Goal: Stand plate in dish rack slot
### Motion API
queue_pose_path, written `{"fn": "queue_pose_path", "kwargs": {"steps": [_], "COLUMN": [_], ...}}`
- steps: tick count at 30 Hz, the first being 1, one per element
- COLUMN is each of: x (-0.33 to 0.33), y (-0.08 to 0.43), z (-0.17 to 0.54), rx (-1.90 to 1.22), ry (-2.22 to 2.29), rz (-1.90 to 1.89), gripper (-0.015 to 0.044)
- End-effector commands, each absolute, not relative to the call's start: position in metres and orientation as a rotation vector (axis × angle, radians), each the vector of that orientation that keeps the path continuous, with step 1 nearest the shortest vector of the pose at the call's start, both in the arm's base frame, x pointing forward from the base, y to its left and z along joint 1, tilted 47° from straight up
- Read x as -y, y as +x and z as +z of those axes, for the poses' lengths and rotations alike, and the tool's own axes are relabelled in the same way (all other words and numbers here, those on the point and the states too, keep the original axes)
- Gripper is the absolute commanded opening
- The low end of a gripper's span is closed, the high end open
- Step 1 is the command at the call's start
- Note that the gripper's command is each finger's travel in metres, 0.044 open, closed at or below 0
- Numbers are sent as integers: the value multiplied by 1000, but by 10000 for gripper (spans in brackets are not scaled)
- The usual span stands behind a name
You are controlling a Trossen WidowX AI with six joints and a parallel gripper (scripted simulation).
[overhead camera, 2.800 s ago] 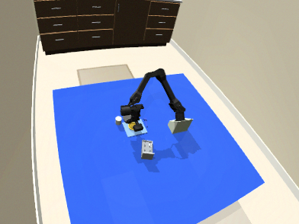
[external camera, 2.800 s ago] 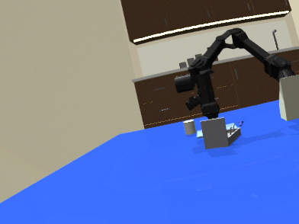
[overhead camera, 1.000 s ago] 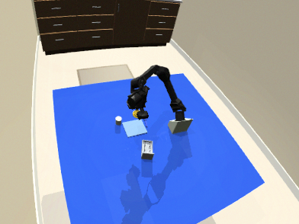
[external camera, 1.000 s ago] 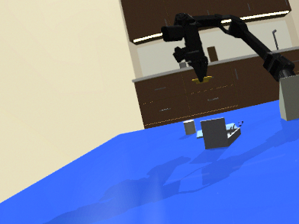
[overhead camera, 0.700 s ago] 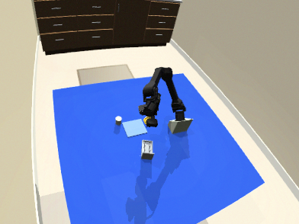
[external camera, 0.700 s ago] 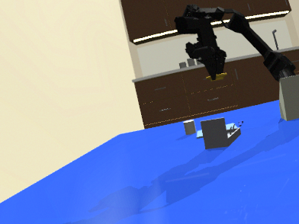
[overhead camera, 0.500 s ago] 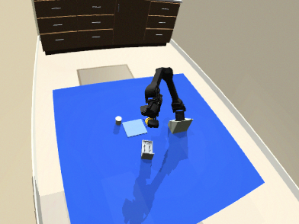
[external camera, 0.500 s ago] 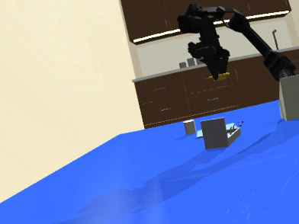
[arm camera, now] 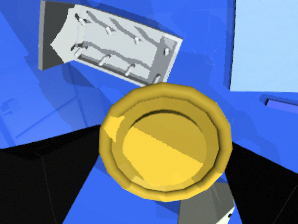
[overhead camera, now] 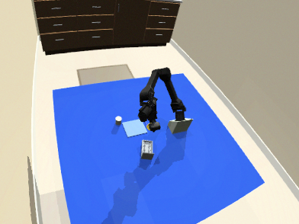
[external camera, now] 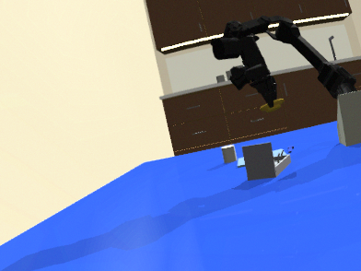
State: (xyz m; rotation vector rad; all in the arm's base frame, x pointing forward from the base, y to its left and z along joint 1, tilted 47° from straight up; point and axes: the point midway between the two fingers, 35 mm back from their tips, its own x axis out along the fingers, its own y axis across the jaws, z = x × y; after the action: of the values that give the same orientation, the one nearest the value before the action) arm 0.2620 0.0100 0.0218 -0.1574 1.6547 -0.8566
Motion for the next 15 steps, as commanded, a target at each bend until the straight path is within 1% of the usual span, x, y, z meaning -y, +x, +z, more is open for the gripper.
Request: {"fn": "queue_pose_path", "kwargs": {"steps": [1, 15], "x": [-5, 9], "y": [257, 247], "z": [13, -14], "rx": [-1726, -1881], "ry": [-141, -77], "rz": [-770, -392], "gripper": [0, 0]}}
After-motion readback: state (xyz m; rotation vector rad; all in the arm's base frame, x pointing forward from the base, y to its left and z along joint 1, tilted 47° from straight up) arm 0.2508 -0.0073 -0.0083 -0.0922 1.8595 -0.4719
